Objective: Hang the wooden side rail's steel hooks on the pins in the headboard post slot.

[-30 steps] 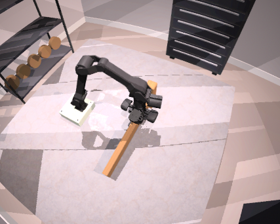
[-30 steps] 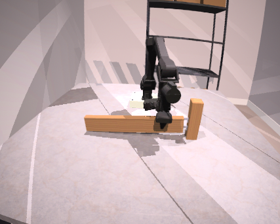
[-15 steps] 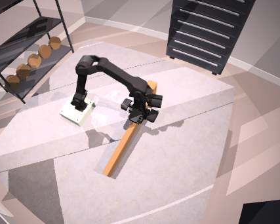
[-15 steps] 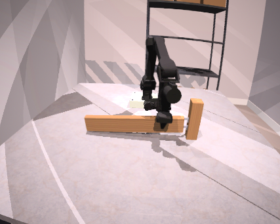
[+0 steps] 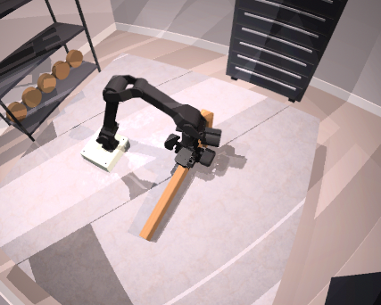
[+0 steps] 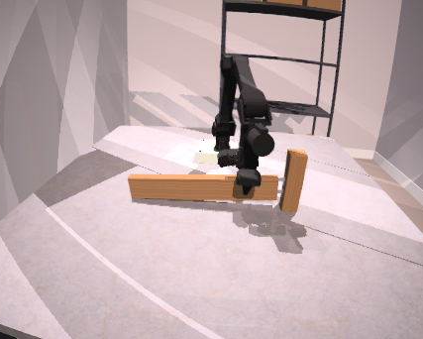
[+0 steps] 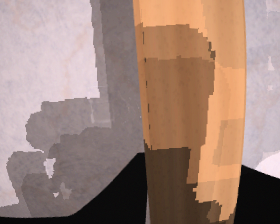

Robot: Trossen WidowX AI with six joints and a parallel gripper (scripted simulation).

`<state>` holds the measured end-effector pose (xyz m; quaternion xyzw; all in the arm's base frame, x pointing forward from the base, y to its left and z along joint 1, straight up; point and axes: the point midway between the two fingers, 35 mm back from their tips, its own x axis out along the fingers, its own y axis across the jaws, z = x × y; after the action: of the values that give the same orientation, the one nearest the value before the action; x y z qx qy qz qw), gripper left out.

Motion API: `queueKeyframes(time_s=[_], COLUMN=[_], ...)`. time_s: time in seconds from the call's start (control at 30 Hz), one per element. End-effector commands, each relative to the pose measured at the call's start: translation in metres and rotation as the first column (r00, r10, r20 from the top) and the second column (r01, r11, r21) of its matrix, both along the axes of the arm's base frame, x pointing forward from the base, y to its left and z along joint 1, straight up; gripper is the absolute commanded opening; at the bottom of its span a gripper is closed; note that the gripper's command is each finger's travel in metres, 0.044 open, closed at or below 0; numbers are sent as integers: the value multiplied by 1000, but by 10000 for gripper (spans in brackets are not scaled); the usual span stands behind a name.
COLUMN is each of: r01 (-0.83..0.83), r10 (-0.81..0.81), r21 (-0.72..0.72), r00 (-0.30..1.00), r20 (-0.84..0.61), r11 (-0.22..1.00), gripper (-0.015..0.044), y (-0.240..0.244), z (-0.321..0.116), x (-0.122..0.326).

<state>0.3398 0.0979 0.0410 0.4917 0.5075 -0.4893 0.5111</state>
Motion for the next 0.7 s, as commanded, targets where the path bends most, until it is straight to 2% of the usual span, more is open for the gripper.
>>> queueKeyframes(time_s=[0.0, 0.67], r01=[8, 8], r10=[-8, -8], r21=[7, 7], r00=[1000, 1000], r20=[16, 16], r11=[1000, 1000], gripper=[0, 0], y=[2, 4], z=[6, 5], x=[4, 6])
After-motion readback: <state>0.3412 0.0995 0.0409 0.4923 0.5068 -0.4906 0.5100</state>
